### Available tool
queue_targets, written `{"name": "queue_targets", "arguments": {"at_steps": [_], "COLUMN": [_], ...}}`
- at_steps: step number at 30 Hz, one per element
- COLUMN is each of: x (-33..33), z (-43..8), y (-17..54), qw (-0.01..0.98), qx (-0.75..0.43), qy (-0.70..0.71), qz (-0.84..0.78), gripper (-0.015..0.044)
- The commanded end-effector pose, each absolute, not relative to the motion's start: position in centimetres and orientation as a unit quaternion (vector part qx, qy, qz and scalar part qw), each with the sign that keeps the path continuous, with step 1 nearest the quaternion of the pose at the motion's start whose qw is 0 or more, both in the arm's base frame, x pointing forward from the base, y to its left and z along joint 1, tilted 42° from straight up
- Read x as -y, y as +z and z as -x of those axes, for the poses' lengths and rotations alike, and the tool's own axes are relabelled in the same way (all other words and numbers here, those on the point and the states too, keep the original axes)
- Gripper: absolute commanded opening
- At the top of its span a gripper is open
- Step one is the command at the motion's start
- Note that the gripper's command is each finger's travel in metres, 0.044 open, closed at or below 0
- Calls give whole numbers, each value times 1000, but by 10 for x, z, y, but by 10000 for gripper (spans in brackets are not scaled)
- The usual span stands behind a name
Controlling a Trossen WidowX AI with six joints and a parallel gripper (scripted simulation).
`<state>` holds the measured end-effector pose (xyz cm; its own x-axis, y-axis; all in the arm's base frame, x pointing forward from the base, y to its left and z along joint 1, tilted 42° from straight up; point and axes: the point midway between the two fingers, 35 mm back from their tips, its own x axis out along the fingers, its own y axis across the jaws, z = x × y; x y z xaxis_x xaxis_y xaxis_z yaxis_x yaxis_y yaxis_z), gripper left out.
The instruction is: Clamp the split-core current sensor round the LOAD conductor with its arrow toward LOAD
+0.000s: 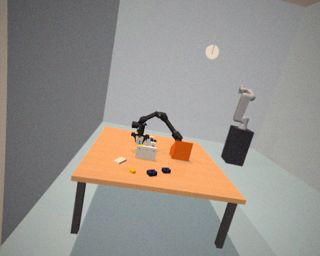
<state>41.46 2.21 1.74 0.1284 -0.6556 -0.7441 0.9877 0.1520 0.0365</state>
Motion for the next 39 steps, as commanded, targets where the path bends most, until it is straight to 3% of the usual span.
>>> {"name": "queue_targets", "arguments": {"at_steps": [1,6,17,19,39], "x": [-22,-22,-22,-22,-23], "z": [-415,-415,-415,-415,-414], "y": [17,17,17,18,18], "qw": [698,698,698,698,698], "qx": [-298,-298,-298,-298,-299], "qy": [-589,-589,-589,-589,-589], "qz": [-278,-278,-278,-279,-278], "gripper": [256,126,53,1,0]}}
